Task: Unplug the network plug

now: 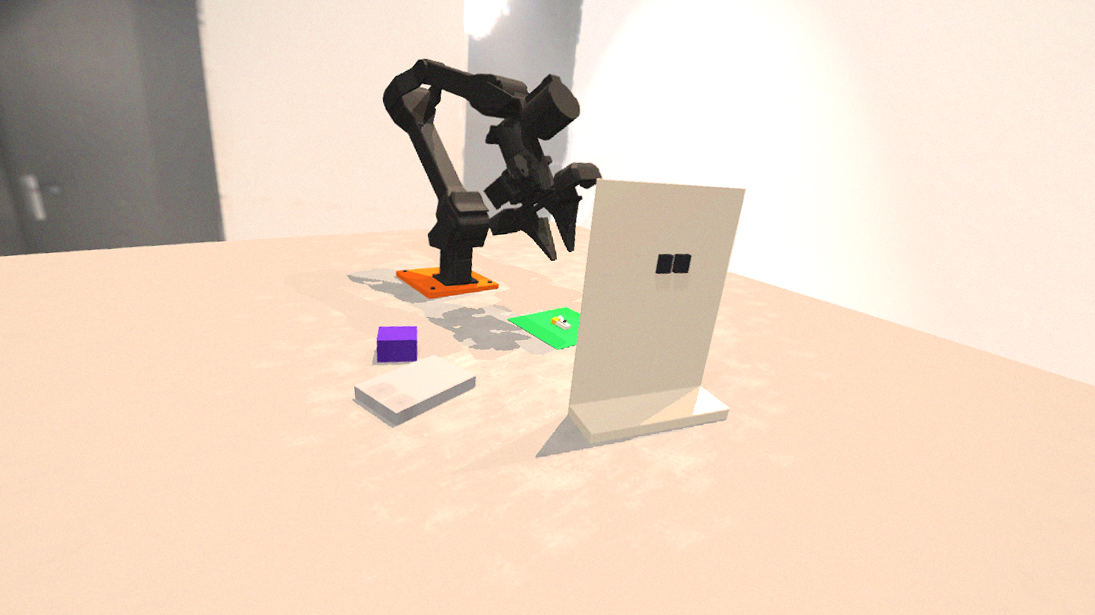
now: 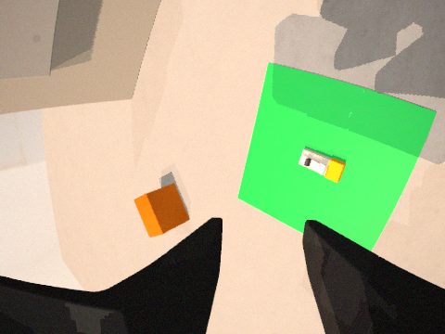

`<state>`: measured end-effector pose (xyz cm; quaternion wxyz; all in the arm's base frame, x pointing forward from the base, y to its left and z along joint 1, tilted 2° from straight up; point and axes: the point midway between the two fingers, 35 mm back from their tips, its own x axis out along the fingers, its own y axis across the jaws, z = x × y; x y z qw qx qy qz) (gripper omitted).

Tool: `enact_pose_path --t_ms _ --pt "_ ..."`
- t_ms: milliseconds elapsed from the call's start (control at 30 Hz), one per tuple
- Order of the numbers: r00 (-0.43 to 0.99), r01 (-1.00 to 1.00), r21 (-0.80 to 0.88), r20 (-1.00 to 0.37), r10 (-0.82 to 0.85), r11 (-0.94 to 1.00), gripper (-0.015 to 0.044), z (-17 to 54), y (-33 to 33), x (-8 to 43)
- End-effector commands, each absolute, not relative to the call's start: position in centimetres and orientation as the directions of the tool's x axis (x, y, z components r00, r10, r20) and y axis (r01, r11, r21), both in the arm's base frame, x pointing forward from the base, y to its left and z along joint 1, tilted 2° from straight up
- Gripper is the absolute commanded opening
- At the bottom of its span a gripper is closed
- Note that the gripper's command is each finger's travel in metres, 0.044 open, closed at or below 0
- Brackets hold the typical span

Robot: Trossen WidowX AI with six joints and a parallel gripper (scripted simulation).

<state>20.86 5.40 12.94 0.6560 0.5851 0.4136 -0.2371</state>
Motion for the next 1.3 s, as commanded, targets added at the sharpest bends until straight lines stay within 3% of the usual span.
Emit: enact_pose_path --t_ms 0,1267 --pt "0.552 0.788 0.580 -0.814 0.180 0.206 0.0156 13.9 5.5 20.9" --pt "0.550 0.790 0.578 -0.816 0.178 0.205 0.0156 22.1 5.2 21.0"
